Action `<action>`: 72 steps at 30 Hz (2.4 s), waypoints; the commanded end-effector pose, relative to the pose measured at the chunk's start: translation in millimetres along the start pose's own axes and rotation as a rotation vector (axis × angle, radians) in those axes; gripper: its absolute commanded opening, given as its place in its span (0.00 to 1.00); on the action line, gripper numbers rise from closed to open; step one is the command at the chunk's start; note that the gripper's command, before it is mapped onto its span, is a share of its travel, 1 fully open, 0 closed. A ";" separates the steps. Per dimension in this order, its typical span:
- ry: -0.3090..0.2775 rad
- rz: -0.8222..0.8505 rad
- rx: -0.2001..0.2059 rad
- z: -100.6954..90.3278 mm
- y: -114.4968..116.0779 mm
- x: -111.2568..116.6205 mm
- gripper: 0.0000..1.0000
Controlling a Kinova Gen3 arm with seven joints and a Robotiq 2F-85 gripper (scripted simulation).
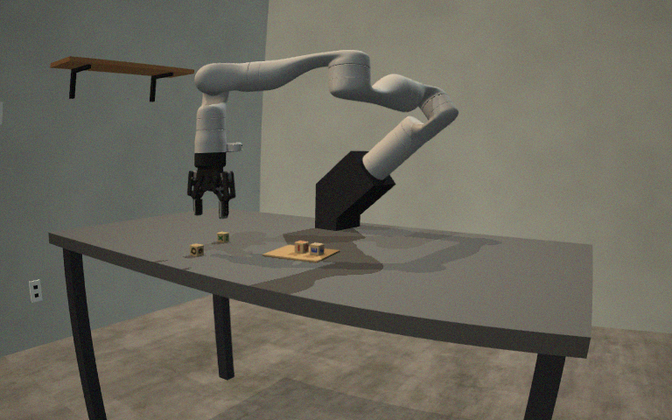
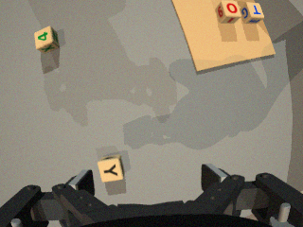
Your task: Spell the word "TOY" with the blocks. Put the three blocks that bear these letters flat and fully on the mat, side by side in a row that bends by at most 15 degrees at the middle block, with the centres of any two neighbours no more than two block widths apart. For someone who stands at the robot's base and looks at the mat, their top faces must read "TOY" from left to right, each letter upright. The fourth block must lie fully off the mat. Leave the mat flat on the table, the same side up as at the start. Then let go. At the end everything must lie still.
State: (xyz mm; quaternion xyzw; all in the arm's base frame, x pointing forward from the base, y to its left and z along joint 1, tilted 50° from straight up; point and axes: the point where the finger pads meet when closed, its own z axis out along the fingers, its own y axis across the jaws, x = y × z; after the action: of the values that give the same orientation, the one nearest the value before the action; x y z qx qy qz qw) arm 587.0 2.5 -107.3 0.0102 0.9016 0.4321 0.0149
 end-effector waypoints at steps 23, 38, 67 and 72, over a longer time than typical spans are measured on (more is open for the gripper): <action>-0.003 -0.141 0.017 -3.9 -39.4 -11.6 0.62; -0.003 -0.141 0.017 -3.9 -39.4 -11.6 0.62; -0.003 -0.141 0.017 3.2 -39.6 -11.7 0.62; -0.003 -0.141 0.017 9.0 -39.7 -11.8 0.62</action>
State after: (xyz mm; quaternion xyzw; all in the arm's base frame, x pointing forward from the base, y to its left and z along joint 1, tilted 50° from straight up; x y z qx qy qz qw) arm 599.2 -17.3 -142.4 -0.0523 0.9036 0.4225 0.0473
